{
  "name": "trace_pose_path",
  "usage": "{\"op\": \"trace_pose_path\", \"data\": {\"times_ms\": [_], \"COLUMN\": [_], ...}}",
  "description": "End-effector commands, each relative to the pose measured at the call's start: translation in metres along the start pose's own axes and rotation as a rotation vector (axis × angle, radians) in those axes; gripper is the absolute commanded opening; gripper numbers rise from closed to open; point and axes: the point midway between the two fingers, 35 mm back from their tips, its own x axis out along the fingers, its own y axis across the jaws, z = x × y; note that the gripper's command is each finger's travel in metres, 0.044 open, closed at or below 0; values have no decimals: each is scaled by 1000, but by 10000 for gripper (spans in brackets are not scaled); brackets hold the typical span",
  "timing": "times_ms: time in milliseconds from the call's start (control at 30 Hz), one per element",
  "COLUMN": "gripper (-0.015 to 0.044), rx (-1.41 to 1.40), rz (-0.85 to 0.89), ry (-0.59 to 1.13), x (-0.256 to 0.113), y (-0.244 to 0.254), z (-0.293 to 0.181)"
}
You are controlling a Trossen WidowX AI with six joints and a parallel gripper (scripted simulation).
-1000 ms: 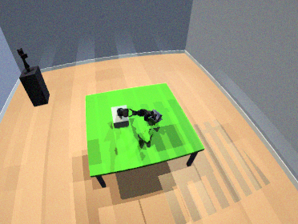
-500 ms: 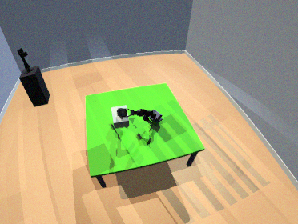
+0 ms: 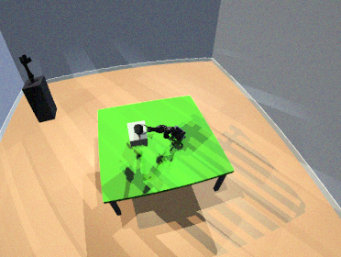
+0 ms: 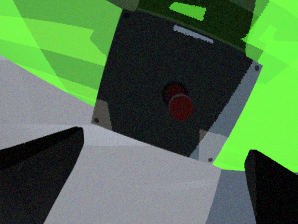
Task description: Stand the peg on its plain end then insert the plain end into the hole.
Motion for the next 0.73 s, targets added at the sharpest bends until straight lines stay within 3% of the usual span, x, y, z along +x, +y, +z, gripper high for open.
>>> {"op": "trace_pose_path", "data": {"times_ms": [0, 700], "gripper": [440, 440], "rx": [6, 4], "rz": [7, 3], "ry": [-2, -1], "x": [-6, -27], "y": [2, 0], "z": [0, -1]}}
